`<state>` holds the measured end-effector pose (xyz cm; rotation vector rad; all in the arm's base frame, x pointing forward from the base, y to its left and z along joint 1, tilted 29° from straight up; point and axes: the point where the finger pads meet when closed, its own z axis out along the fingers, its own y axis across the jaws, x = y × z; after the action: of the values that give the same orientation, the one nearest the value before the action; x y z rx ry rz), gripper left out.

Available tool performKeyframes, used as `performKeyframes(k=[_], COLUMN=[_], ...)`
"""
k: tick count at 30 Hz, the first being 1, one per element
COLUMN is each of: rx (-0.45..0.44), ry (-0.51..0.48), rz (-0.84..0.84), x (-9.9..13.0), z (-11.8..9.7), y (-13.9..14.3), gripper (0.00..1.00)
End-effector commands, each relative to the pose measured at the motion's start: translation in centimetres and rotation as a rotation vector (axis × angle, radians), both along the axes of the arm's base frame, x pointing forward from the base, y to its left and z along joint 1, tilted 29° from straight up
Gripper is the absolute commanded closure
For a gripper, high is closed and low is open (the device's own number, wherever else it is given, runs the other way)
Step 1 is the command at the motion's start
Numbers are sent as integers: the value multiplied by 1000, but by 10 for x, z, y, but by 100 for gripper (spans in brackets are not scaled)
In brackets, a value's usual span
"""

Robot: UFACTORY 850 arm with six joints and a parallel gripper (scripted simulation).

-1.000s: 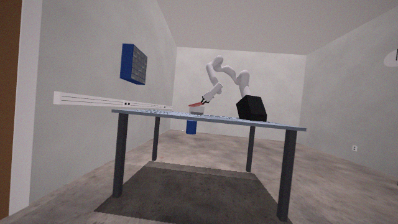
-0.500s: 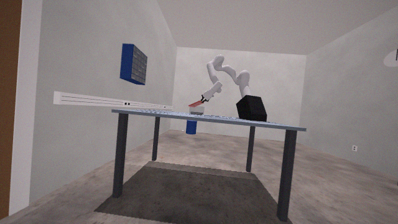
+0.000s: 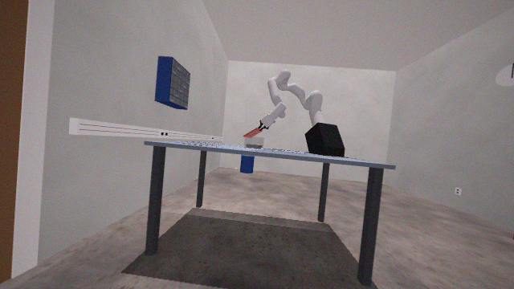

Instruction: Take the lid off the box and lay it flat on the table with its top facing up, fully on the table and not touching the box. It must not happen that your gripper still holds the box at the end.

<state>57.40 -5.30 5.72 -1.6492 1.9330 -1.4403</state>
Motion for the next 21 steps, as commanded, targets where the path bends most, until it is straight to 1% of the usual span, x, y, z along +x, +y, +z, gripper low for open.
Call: performKeyframes(k=[1,5,7,12,18,21], rx=[0,0,0,0,0,0], ry=[-1,-1,-1,-1,-1,-1], rz=[0,0,0,0,0,0], x=[2,6,6,11,12,11], z=[4,12,12,22,25,29], y=[1,3,3,6,7,10], gripper=[100,100,100,100,100,100])
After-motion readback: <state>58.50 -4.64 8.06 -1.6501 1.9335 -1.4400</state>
